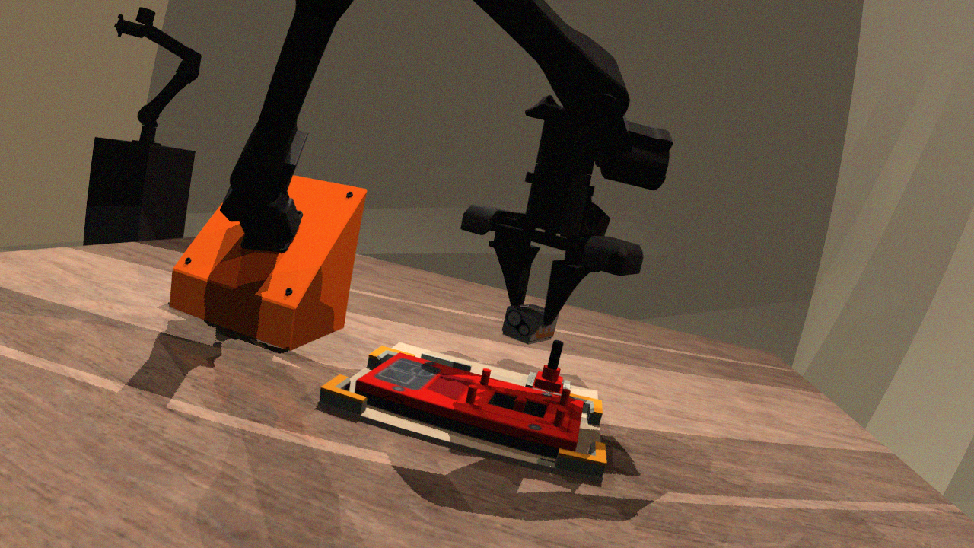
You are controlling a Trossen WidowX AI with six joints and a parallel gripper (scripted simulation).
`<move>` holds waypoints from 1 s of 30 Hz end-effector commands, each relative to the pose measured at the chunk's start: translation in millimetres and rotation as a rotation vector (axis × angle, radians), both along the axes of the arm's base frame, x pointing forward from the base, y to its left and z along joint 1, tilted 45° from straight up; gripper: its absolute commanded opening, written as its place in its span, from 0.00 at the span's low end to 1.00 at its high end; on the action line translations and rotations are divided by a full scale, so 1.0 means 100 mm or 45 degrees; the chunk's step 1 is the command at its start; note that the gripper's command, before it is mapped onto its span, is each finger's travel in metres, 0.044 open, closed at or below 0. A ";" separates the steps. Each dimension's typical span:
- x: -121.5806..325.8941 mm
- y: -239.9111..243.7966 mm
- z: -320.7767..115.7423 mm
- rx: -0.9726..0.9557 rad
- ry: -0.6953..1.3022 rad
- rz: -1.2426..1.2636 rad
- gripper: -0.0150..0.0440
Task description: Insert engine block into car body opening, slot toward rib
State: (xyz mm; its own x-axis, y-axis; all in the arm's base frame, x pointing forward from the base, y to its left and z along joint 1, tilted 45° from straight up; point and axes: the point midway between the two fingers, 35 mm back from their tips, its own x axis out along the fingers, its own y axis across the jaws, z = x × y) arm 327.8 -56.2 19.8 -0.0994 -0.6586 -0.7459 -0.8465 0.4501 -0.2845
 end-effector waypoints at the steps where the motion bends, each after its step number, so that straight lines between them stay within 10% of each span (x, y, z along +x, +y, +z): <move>1: 0.03 -0.08 0.07 -0.023 -0.129 -0.123 0.25; 30: 0.02 -0.72 0.36 -0.201 -0.976 -1.060 0.25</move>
